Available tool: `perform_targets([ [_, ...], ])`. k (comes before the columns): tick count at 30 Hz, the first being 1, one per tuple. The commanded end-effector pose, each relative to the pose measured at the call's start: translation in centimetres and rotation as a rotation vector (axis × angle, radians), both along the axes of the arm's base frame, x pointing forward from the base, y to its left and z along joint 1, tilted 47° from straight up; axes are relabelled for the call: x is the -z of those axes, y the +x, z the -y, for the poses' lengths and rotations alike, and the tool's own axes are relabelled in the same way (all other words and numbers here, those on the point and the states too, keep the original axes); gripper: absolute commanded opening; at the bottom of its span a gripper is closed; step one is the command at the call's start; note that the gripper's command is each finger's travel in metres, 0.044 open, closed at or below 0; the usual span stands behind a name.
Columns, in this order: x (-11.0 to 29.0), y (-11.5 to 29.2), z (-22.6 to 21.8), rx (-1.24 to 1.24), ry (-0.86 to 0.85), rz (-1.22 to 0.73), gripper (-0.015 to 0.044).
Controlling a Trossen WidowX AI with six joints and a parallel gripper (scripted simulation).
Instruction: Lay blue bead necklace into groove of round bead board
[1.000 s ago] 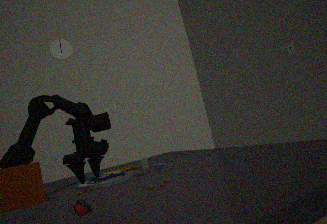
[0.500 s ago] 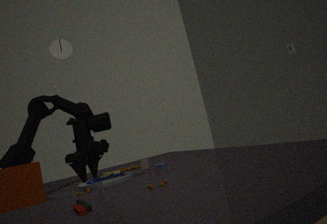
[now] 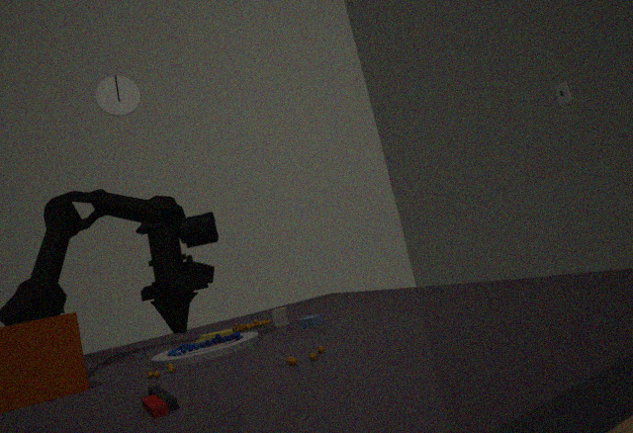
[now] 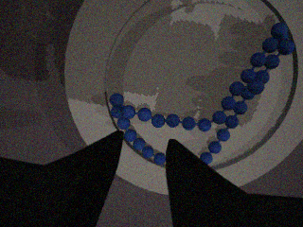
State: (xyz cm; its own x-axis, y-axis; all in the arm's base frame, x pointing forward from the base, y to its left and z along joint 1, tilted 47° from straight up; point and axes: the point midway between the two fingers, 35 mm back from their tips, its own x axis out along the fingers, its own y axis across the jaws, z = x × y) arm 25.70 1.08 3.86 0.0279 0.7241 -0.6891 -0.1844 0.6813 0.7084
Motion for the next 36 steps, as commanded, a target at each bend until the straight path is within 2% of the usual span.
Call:
perform_targets([
  [1,-2.6,0.8,-1.0,-0.223,-0.008,0.252,0.012],
  [36,-0.4,0.9,-3.3,-0.223,-0.009,0.253,0.012],
])
